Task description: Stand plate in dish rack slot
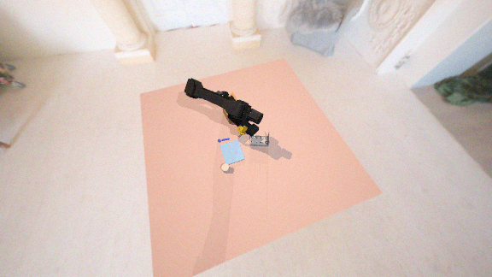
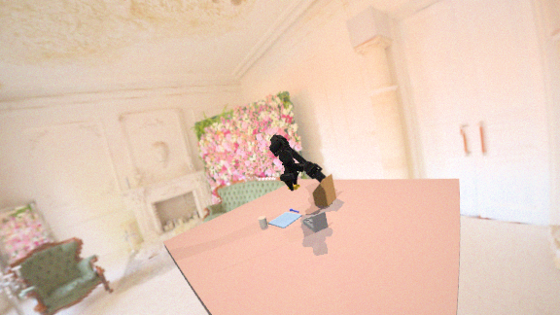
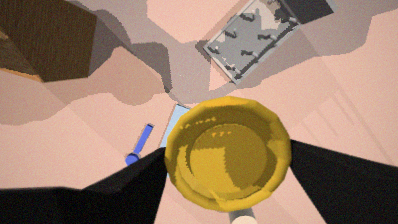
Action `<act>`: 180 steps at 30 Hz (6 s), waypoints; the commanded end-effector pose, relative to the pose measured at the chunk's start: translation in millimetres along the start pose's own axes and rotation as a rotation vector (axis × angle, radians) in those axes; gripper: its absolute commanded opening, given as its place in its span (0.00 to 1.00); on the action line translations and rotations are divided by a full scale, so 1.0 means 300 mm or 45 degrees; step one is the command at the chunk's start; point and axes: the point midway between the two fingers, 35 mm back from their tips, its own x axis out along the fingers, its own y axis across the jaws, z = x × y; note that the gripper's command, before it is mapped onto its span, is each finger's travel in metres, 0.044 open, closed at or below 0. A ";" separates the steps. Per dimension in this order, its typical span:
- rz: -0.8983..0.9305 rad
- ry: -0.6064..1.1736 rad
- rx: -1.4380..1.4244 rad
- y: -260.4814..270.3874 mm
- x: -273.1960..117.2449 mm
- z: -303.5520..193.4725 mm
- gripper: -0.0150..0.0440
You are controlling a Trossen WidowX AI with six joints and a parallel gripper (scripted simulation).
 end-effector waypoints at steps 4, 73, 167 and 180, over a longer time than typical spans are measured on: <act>0.007 0.000 -0.288 0.005 0.006 0.038 0.25; -0.373 -1.221 0.078 0.013 0.403 0.193 0.25; -0.961 -1.481 0.643 -0.063 0.538 0.174 0.48; -0.961 -1.481 0.643 -0.063 0.538 0.174 0.93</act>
